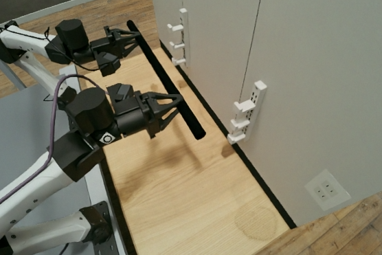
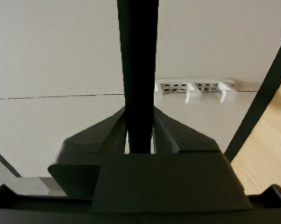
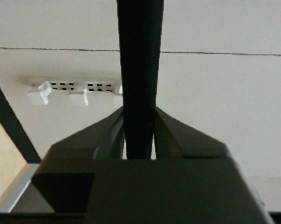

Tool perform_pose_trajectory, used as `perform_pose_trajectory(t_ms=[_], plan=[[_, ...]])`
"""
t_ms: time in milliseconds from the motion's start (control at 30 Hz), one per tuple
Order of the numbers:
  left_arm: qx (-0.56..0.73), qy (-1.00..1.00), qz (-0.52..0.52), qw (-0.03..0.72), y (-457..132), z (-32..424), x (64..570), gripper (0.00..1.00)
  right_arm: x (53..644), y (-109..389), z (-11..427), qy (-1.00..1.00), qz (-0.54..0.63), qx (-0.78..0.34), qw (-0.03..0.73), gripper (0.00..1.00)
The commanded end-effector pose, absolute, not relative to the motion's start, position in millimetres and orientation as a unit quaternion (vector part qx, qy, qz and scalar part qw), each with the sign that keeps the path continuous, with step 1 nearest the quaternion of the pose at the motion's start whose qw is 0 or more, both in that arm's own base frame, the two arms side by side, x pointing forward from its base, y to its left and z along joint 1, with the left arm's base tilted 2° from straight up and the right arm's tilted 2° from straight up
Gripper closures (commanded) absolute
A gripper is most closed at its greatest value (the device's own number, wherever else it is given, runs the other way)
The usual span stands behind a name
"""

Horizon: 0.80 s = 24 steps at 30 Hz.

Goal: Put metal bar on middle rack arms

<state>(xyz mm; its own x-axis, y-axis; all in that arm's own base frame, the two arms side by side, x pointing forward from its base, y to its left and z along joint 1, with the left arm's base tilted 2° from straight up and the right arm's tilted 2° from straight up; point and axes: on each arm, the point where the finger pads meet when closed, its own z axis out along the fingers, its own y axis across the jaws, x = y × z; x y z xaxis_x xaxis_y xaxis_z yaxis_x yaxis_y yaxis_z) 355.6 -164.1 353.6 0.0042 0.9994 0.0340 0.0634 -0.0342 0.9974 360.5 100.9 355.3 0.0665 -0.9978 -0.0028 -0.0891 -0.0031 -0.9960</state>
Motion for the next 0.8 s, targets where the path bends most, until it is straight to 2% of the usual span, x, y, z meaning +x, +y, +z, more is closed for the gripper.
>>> perform_pose_trajectory(t_ms=[0,767], plan=[[0.507,0.498,0.507,0.487,-159.0,370.9,345.5,1.00,351.1,96.1,367.7,0.498,-0.476,-0.522,0.503,1.00],[0.507,0.498,0.507,0.487,-159.2,367.5,312.1,1.00,317.7,94.5,364.5,0.498,-0.476,-0.522,0.503,1.00]])
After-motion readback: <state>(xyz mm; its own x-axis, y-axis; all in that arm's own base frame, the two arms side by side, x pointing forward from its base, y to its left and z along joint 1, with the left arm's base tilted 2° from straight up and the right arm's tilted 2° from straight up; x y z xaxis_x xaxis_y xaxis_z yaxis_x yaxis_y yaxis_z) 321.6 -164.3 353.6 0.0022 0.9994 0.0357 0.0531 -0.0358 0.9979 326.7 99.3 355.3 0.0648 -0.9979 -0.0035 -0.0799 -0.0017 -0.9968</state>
